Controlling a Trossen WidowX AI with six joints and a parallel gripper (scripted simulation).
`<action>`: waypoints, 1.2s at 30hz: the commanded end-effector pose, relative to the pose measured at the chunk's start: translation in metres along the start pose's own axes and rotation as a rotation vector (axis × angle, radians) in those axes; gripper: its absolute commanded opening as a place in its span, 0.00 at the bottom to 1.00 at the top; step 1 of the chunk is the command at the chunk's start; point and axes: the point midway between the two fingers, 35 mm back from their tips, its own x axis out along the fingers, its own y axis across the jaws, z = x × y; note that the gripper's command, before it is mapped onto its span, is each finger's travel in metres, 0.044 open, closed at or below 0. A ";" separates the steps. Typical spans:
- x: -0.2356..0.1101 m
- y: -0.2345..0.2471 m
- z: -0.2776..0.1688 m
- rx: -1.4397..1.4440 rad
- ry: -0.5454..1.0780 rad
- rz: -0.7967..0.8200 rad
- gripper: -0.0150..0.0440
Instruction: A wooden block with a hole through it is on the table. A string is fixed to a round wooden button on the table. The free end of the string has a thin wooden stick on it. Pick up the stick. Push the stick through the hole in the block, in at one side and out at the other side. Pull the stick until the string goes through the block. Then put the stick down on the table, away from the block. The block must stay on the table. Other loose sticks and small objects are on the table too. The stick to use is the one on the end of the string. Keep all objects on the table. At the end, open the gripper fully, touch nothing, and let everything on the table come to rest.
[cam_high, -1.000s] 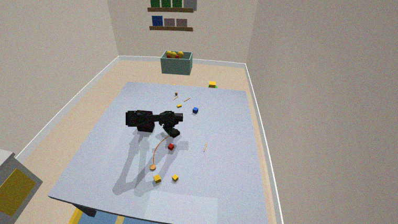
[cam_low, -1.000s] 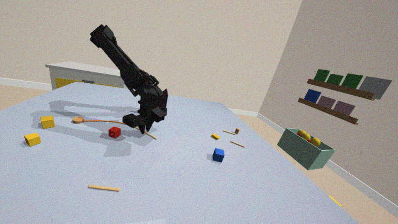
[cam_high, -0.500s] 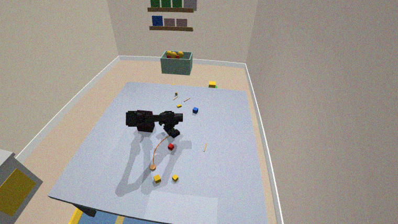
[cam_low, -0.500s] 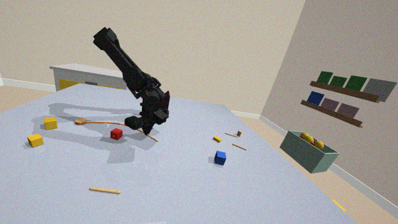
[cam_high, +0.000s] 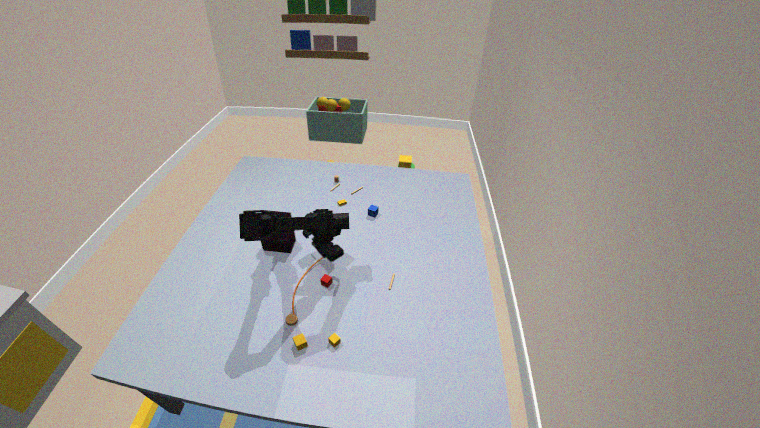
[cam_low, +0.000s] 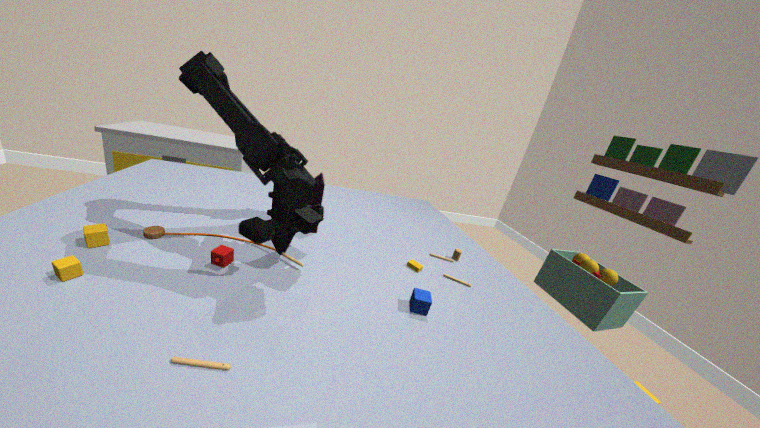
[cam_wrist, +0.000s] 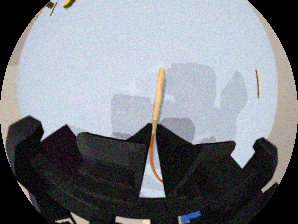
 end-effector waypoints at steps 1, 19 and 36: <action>-0.007 -0.002 0.002 0.009 -0.010 0.000 0.25; -0.030 -0.001 0.002 0.009 -0.010 0.001 0.25; -0.050 -0.001 0.000 0.009 -0.006 -0.002 0.25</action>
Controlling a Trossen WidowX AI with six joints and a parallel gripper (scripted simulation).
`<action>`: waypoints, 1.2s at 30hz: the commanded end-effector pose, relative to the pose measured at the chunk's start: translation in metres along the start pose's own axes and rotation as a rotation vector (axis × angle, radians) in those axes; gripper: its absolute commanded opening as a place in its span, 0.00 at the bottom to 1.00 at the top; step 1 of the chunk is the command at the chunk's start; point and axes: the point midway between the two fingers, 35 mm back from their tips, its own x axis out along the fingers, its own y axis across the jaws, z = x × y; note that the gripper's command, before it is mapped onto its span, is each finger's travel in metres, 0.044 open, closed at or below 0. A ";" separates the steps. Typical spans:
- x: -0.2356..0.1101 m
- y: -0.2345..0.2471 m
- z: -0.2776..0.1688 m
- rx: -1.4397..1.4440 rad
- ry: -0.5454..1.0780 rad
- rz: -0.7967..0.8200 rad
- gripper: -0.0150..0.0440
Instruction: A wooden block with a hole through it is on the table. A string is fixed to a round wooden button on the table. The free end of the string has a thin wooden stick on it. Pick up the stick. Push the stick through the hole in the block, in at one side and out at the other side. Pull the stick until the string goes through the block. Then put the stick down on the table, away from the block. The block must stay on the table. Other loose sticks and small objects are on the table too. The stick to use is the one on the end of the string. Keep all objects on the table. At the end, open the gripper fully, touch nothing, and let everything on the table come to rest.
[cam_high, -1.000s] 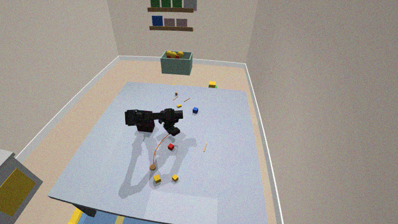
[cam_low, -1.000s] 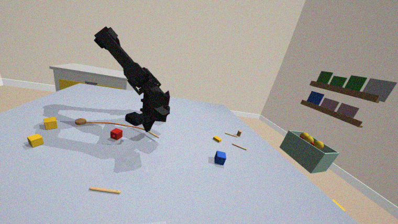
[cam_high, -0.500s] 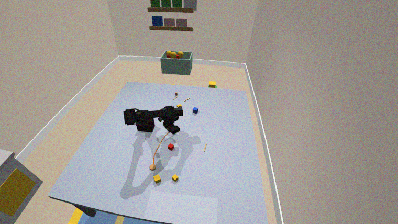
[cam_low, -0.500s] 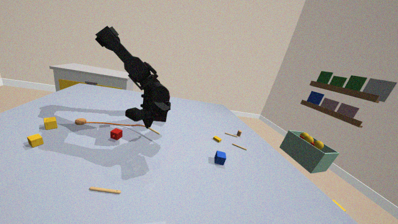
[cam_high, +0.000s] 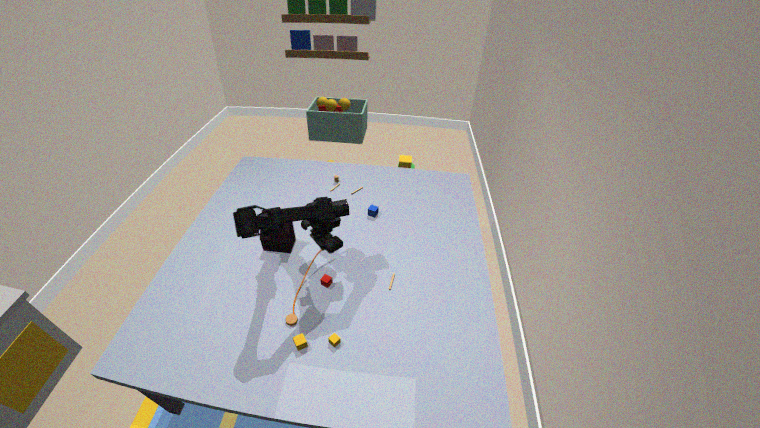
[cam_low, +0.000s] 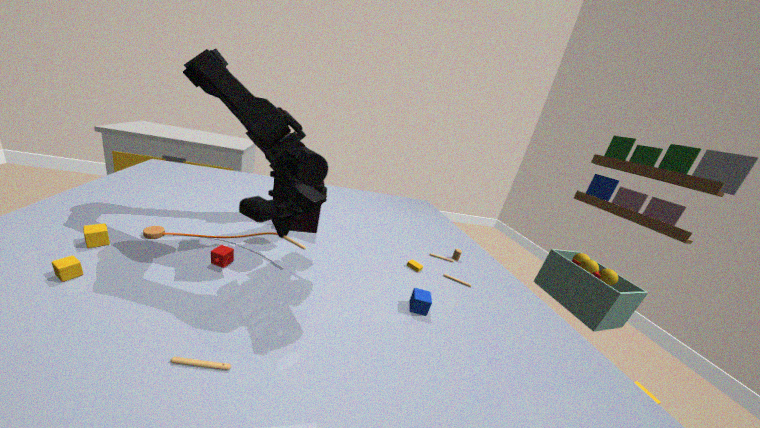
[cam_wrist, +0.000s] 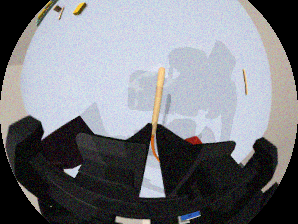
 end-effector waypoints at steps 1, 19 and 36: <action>0.000 0.000 0.000 0.000 0.000 0.000 0.25; -0.001 -0.009 -0.004 -0.103 0.007 0.018 0.25; -0.001 -0.024 -0.011 -0.291 0.014 0.051 0.25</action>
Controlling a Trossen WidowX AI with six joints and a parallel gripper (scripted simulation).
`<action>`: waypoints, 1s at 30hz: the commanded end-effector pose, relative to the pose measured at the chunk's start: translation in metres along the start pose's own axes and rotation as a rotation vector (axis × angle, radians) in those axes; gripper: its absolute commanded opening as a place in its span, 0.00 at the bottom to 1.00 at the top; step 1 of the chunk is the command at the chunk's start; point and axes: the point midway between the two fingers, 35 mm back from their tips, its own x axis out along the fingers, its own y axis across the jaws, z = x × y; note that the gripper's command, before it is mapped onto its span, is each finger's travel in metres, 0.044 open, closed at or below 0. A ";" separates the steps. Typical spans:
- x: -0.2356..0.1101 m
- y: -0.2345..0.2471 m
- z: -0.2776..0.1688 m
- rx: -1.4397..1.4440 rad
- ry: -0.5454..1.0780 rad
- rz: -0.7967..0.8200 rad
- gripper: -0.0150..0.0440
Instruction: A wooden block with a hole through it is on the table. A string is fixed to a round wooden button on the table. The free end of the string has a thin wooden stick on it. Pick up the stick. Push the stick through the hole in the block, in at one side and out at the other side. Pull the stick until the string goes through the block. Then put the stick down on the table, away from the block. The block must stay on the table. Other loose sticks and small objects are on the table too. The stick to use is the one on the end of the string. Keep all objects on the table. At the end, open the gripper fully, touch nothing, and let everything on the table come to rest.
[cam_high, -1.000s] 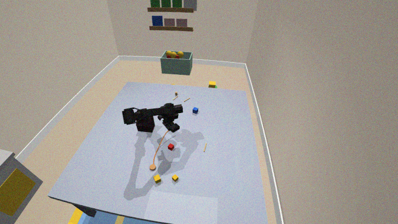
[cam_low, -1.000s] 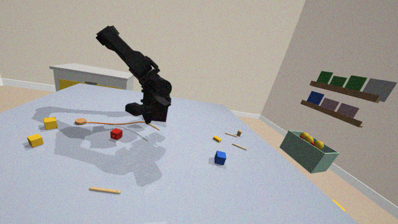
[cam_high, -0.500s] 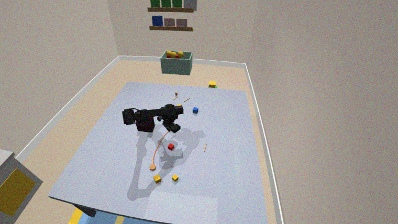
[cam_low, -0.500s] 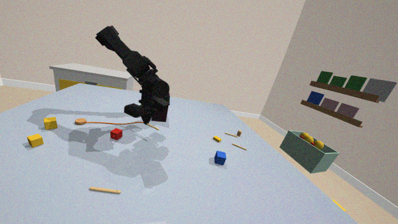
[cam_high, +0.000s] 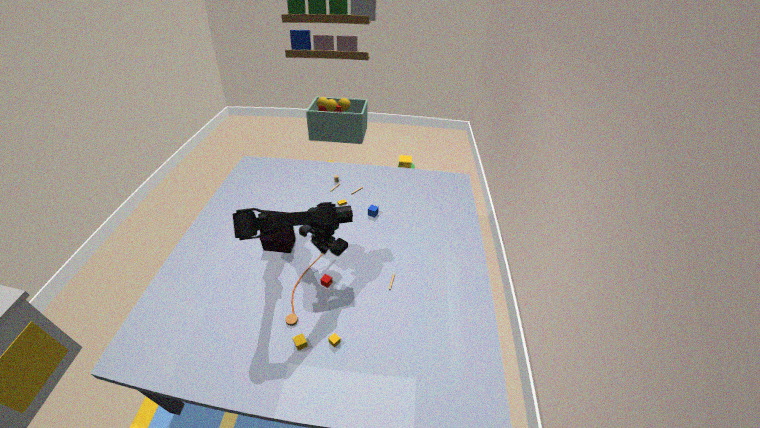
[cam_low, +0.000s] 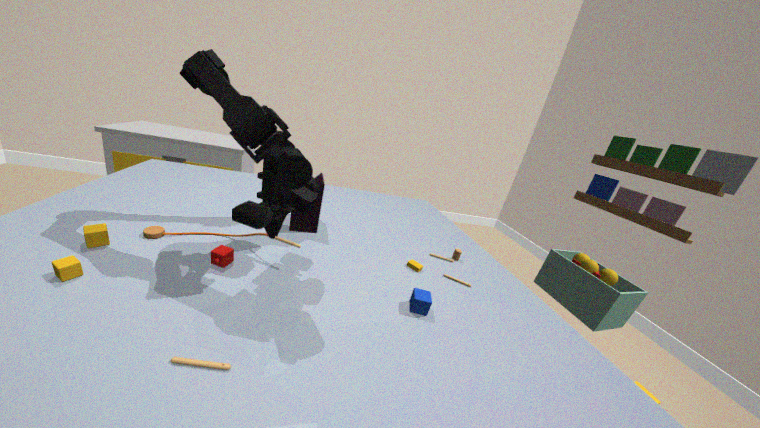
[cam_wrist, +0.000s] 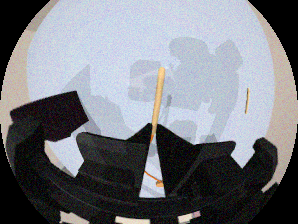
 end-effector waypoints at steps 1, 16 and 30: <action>-0.002 -0.005 -0.004 -0.051 -0.006 0.008 0.25; -0.002 -0.016 -0.015 -0.216 -0.006 0.037 0.25; -0.002 -0.025 -0.027 -0.370 -0.011 0.063 0.25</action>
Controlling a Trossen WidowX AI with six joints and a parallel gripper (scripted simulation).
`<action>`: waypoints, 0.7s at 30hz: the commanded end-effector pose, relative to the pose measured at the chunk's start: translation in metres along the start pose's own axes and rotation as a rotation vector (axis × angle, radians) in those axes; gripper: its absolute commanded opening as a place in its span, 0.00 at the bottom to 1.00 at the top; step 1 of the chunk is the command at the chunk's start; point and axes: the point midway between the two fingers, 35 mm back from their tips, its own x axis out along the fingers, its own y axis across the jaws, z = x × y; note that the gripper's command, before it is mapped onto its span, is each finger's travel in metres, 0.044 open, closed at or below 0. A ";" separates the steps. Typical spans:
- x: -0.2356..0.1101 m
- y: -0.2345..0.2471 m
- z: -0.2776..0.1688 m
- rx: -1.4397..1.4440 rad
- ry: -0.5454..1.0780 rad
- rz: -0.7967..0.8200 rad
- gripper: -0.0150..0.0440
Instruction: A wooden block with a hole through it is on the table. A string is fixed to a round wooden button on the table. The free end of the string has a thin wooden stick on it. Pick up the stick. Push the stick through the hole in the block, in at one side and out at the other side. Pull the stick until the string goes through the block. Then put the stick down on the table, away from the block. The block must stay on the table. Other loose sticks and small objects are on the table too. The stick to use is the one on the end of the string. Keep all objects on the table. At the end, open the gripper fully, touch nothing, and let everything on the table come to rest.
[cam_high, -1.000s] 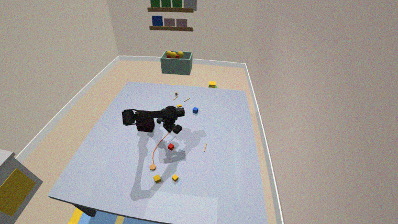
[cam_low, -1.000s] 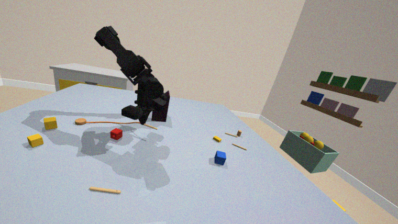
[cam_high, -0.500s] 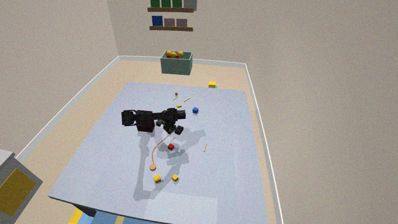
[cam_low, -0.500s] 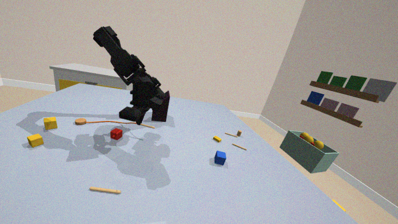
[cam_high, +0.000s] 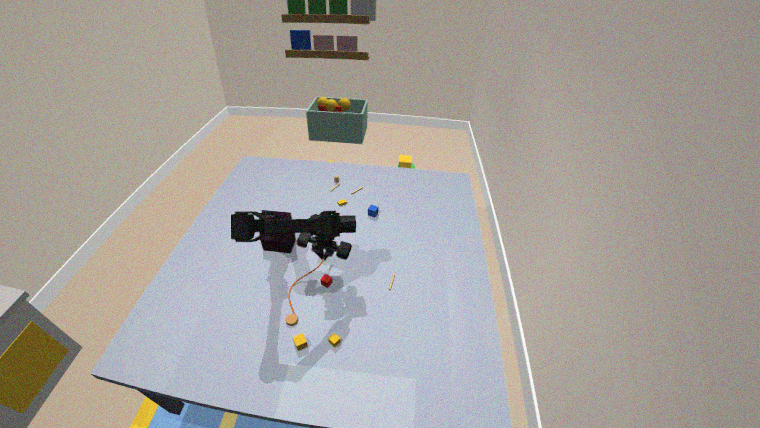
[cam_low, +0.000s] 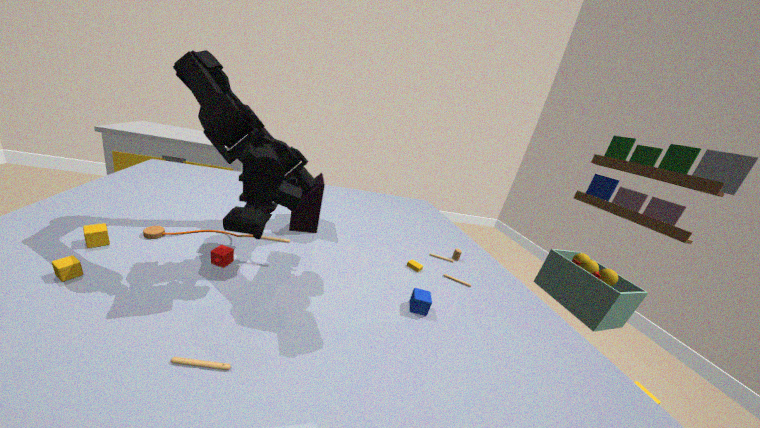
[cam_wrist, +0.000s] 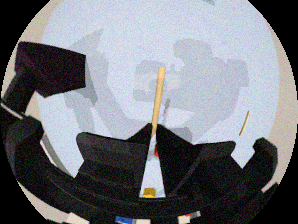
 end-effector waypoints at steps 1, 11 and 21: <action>-0.002 -0.003 -0.006 -0.051 -0.009 0.004 0.25; -0.002 -0.006 -0.017 -0.161 -0.015 0.022 0.25; -0.002 -0.008 -0.028 -0.270 -0.023 0.038 0.25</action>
